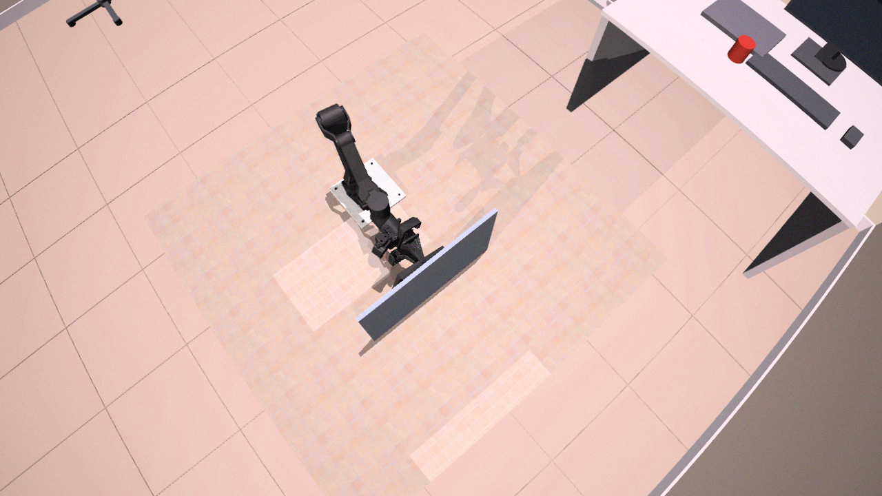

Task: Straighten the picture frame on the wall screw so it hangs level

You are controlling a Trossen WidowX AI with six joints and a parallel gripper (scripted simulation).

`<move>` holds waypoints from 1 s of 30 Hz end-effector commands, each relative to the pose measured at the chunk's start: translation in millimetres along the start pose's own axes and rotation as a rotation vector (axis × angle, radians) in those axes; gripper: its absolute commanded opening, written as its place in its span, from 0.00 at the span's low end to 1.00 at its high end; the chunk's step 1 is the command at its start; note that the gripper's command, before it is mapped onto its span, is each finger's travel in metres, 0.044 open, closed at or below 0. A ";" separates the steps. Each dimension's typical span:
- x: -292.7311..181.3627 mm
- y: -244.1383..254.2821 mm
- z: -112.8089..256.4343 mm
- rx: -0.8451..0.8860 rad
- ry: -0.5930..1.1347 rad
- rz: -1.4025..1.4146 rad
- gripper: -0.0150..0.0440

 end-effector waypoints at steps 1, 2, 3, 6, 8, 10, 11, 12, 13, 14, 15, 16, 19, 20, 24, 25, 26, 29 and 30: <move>1.3 2.4 -0.3 0.010 -0.008 0.004 0.25; 1.3 2.4 -0.3 0.010 -0.008 0.004 0.25; 1.3 2.4 -0.3 0.010 -0.008 0.004 0.25; 1.3 2.3 -0.3 0.010 -0.008 0.004 0.25; 1.3 2.1 -0.3 0.010 -0.008 0.004 0.25; 1.2 1.6 -0.3 0.010 -0.008 0.004 0.25; 1.2 1.3 -0.3 0.010 -0.008 0.004 0.25; 1.1 0.9 -0.3 0.010 -0.008 0.004 0.25; 1.1 0.6 -0.4 0.010 -0.008 0.004 0.25; 1.1 0.3 -0.4 0.010 -0.008 0.004 0.25; 1.0 -0.1 -0.4 0.010 -0.008 0.004 0.25; 1.0 -0.4 -0.4 0.010 -0.008 0.004 0.25; 0.8 -1.4 -0.4 0.010 -0.008 0.004 0.25; 0.8 -1.8 -0.5 0.010 -0.008 0.004 0.25; 0.6 -3.1 -0.5 0.010 -0.008 0.004 0.25; 0.6 -3.4 -0.5 0.010 -0.008 0.004 0.25; 0.6 -3.8 -0.5 0.010 -0.008 0.004 0.25; 0.4 -4.8 -0.5 0.010 -0.008 0.004 0.25; 0.4 -4.9 -0.5 0.009 -0.008 0.004 0.25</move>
Point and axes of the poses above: the point midway between the two fingers, 35 mm back from their tips, its own z axis back along the fingers, its own y axis across the jaws, x = y × z, the point moved 2 cm from there along z, back along the fingers, and after that the axes turned 14 degrees about z, right-handed, at the moved point
